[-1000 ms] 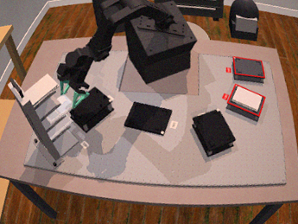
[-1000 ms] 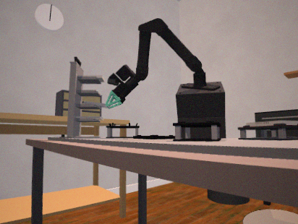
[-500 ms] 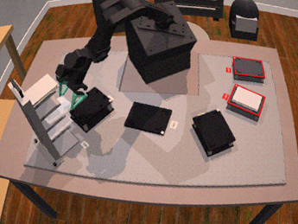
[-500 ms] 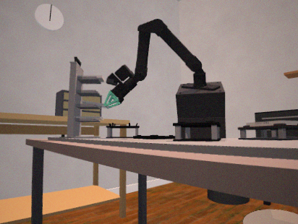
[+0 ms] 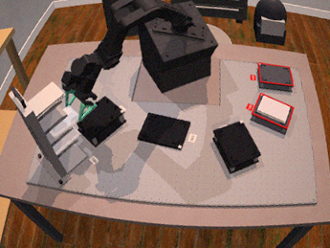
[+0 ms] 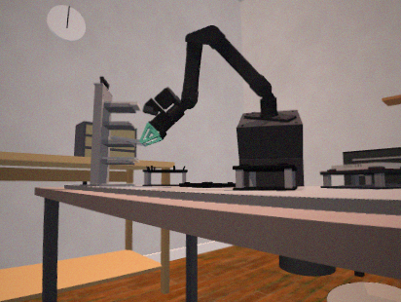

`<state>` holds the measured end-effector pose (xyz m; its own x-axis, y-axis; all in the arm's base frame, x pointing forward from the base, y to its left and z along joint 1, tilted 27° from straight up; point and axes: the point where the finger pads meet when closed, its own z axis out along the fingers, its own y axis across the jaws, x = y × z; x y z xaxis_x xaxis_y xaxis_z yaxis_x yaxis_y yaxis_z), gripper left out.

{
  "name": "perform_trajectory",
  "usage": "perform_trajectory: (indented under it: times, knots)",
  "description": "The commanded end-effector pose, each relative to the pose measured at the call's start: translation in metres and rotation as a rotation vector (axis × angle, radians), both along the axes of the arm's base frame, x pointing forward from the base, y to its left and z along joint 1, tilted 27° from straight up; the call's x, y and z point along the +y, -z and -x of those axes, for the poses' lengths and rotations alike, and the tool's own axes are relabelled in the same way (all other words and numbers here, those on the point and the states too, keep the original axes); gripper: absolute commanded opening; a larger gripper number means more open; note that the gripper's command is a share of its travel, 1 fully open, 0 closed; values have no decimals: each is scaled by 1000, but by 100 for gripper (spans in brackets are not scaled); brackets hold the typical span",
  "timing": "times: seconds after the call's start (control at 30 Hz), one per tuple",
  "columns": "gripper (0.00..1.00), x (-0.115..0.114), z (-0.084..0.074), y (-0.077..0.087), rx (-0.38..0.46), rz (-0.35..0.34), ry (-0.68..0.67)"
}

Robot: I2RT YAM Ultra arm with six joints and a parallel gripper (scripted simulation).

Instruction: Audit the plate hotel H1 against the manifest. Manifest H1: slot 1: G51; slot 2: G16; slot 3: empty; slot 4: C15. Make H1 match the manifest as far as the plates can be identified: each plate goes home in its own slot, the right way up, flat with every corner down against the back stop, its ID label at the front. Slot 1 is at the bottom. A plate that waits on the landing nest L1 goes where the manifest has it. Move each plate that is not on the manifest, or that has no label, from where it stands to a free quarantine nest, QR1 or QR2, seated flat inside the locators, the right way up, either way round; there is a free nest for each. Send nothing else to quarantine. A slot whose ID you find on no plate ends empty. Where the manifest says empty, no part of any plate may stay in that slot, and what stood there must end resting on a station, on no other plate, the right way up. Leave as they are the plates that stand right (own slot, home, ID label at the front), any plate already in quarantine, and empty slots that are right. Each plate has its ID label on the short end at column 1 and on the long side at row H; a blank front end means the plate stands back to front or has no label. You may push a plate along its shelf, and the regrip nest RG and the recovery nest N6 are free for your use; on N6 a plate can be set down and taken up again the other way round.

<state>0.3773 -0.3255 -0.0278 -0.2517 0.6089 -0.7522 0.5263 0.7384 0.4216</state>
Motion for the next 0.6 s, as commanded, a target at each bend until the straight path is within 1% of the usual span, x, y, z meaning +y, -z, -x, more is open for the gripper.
perform_trajectory:
  times: [0.0,0.37,0.4,0.57]
  knots:
    - [86,-2,0,-2,0,-1,2]
    - [86,-2,0,-2,0,-1,2]
    - [100,-1,0,-1,0,-1,2]
    - [100,-1,0,-1,0,-1,2]
